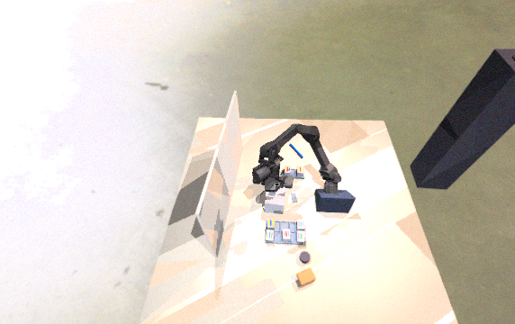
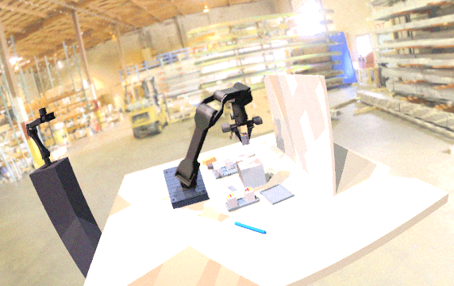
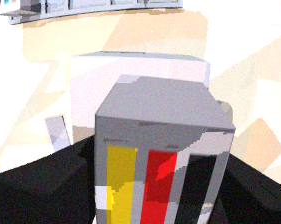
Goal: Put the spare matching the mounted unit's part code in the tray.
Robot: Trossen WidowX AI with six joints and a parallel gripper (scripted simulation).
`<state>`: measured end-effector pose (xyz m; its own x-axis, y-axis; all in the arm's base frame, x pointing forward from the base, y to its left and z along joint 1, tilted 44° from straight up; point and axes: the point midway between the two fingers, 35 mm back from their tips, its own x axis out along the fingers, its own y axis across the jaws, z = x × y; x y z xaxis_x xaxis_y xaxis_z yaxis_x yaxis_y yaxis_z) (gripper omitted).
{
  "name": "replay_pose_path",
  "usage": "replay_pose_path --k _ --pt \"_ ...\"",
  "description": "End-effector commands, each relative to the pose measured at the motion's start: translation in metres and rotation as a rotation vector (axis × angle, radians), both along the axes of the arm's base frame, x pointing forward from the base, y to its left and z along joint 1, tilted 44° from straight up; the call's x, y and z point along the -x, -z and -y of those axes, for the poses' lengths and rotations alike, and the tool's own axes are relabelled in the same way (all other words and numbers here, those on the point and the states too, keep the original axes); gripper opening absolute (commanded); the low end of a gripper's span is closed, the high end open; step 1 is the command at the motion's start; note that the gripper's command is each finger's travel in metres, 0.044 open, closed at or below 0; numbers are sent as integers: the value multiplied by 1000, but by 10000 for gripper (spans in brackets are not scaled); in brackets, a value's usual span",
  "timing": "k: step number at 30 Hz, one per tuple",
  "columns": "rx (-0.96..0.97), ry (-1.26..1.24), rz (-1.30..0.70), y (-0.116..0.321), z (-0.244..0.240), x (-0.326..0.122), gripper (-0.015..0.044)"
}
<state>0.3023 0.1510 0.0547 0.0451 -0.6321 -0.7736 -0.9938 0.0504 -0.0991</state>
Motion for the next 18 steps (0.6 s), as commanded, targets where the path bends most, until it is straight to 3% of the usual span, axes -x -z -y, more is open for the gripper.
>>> replay_pose_path --k 1,18 --pt "-6 4 22 -26 25 -14 0" --pt "18 9 79 -110 118 -40 0"
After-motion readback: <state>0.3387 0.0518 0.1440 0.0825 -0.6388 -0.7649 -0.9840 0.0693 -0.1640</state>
